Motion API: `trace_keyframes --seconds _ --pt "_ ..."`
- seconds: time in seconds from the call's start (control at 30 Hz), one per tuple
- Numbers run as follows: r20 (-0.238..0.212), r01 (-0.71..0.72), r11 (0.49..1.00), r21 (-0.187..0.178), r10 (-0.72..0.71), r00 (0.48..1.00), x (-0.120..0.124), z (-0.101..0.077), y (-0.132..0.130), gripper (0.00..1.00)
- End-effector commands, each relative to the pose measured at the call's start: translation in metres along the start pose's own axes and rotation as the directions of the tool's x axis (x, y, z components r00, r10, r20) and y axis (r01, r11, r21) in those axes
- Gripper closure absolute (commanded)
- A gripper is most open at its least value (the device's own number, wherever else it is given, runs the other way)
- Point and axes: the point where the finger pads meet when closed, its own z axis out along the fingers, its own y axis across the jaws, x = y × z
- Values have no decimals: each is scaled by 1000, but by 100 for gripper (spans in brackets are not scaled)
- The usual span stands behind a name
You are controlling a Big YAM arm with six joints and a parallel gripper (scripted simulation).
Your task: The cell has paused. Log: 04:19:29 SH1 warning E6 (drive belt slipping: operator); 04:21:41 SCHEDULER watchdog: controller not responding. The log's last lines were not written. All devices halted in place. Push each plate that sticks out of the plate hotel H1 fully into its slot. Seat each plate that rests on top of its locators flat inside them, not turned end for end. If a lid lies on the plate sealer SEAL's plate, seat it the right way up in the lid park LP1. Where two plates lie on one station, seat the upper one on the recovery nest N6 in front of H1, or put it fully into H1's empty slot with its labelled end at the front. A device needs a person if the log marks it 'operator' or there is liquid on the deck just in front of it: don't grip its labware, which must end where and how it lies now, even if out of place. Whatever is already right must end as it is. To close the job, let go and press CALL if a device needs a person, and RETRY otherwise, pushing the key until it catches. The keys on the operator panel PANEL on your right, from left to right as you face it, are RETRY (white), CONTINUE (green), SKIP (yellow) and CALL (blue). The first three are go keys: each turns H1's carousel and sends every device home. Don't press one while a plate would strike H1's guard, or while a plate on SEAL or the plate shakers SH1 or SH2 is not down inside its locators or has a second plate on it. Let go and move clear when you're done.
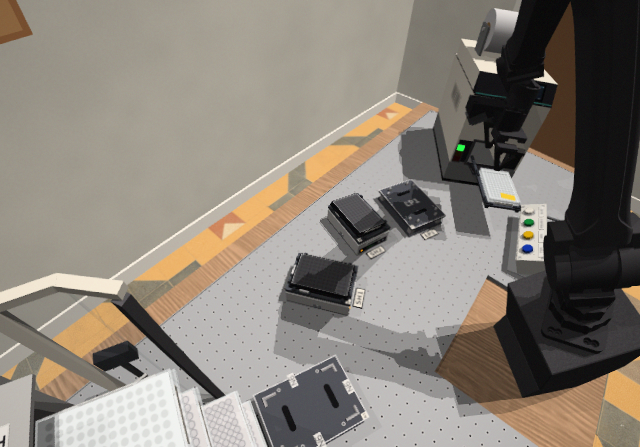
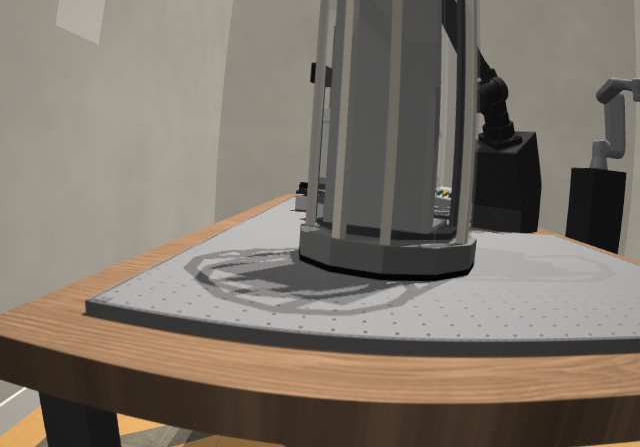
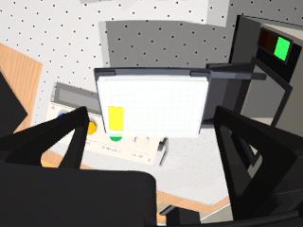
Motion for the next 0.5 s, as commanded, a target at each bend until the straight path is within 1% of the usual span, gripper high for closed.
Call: trace_keyframes --seconds 0.0,0.1,0.17,0.37,0.4,0.43,0.47 --pt "-2 10 998 67 -10 1000 -1 -36 -23 0" --pt "-4 13 998 68 -13 1000 -1 -44 -22 0" --pt "-4 13 998 68 -13 1000 -1 -44 -22 0" --pt "-6 14 998 68 -14 1000 -1 -59 -22 0" --pt "-5 11 998 62 -10 1000 1 -56 -21 0" --pt "-4 13 999 46 -12 1000 0 -49 -20 0" --pt "-4 15 999 41 -15 1000 -2 -47 -20 0"
